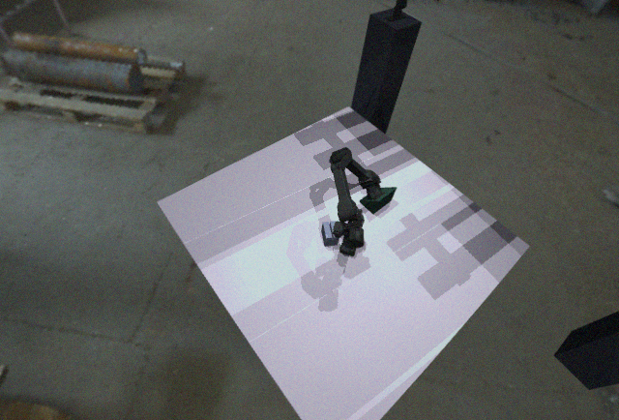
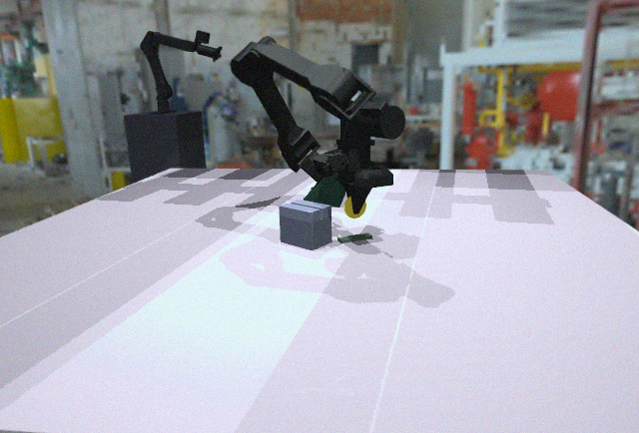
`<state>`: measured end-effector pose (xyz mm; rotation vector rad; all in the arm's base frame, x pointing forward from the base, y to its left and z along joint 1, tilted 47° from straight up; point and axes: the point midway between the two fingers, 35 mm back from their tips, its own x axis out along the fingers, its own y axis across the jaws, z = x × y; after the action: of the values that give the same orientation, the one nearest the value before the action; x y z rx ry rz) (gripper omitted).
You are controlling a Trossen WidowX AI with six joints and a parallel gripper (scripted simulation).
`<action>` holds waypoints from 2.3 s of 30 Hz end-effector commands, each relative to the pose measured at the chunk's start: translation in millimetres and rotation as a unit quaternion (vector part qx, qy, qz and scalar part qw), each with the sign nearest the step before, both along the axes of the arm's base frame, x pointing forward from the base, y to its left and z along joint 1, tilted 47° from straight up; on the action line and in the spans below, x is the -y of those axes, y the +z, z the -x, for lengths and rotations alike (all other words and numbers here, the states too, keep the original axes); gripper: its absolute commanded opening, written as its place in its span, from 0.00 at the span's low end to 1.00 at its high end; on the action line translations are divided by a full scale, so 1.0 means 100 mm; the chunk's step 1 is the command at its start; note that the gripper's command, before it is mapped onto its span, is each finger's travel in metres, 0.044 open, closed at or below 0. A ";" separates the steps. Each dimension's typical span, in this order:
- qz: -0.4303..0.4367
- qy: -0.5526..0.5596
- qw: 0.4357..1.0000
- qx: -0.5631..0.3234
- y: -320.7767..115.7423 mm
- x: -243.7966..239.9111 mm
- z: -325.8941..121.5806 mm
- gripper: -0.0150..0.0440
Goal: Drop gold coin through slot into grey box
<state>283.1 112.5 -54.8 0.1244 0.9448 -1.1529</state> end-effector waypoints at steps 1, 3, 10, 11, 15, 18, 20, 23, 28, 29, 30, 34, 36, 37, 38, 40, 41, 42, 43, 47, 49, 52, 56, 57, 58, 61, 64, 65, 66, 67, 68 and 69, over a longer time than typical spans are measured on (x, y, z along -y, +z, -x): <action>-0.005 -0.001 1.000 0.004 0.09 -0.09 0.00 0.25; -0.006 -0.001 1.000 0.004 0.12 -0.13 0.01 0.25; -0.005 -0.001 1.000 0.004 0.25 -0.25 0.04 0.25; -0.005 -0.001 1.000 0.004 0.27 -0.27 0.04 0.25; -0.005 -0.002 1.000 0.004 0.35 -0.33 0.06 0.25; -0.005 -0.004 1.000 0.006 0.36 -0.34 0.07 0.25; -0.007 -0.019 1.000 0.022 0.36 -0.34 0.07 0.25; -0.011 -0.055 0.997 0.059 0.36 -0.34 0.07 0.25; -0.018 -0.114 0.986 0.120 0.36 -0.34 0.07 0.25; -0.019 -0.126 0.983 0.132 0.36 -0.34 0.08 0.25; -0.021 -0.137 0.980 0.144 0.36 -0.34 0.08 0.25; -0.026 -0.184 0.964 0.192 0.35 -0.35 0.08 0.25; -0.029 -0.207 0.954 0.216 0.35 -0.35 0.08 0.25; -0.030 -0.218 0.949 0.228 0.35 -0.35 0.08 0.25; -0.032 -0.229 0.943 0.239 0.35 -0.35 0.08 0.25; -0.034 -0.251 0.931 0.262 0.35 -0.35 0.08 0.25; -0.036 -0.263 0.925 0.274 0.35 -0.35 0.08 0.25; -0.037 -0.274 0.918 0.285 0.35 -0.35 0.09 0.25; -0.038 -0.284 0.911 0.296 0.35 -0.35 0.09 0.25; -0.043 -0.327 0.880 0.340 0.35 -0.35 0.09 0.25; -0.045 -0.348 0.864 0.362 0.35 -0.35 0.09 0.25; -0.047 -0.363 0.850 0.378 0.35 -0.35 0.09 0.25; -0.047 -0.363 0.850 0.378 0.36 -0.35 0.09 0.25; -0.047 -0.363 0.851 0.378 0.37 -0.34 0.08 0.25; -0.047 -0.363 0.851 0.378 0.38 -0.33 0.07 0.25; -0.048 -0.363 0.851 0.377 0.44 -0.28 0.04 0.25; -0.048 -0.363 0.851 0.377 0.49 -0.23 0.01 0.25; -0.048 -0.363 0.851 0.377 0.51 -0.22 0.00 0.25; -0.048 -0.363 0.851 0.377 0.53 -0.20 -0.01 0.25; -0.048 -0.363 0.851 0.377 0.55 -0.19 -0.02 0.25; -0.048 -0.363 0.851 0.377 0.56 -0.17 -0.03 0.25; -0.048 -0.363 0.851 0.377 0.58 -0.15 -0.04 0.25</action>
<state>283.9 131.5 -4.2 1.0147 0.2166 -1.5676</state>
